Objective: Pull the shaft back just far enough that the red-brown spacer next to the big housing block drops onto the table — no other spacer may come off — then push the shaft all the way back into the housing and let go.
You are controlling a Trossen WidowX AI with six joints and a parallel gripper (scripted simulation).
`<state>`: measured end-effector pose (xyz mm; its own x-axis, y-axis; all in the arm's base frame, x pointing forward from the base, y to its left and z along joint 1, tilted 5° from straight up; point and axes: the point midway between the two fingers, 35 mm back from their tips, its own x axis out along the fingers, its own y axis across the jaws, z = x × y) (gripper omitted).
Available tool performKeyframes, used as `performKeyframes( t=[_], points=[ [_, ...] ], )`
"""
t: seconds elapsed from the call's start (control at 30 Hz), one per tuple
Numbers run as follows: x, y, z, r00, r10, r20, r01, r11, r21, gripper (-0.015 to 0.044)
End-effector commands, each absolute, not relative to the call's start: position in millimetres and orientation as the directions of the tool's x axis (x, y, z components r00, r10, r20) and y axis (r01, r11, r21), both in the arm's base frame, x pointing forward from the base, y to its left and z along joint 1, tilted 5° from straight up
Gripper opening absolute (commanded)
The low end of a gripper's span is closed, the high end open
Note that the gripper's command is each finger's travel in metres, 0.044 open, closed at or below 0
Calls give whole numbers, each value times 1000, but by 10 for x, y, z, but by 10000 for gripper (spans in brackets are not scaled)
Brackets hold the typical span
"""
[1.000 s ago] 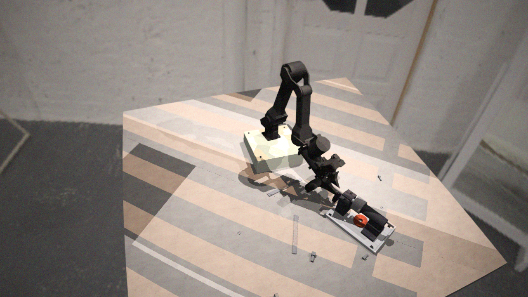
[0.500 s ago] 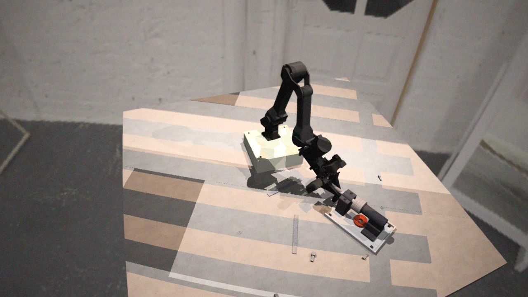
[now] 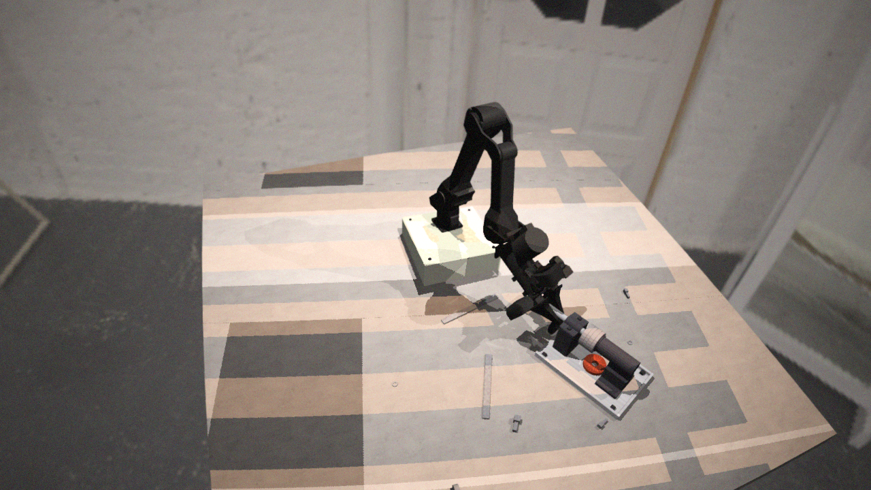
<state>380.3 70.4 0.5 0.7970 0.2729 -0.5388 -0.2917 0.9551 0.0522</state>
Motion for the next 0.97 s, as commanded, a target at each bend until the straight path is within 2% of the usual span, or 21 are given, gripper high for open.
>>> performKeyframes(
  t=[0.0,0.5,0.93],
  points=[
    [3834,715,16,799,275,-535,-292,955,55,0],
    [3858,723,18,799,275,-535,-292,955,55,0],
    [3810,704,11,796,273,-540,-291,955,53,341]
  ],
)
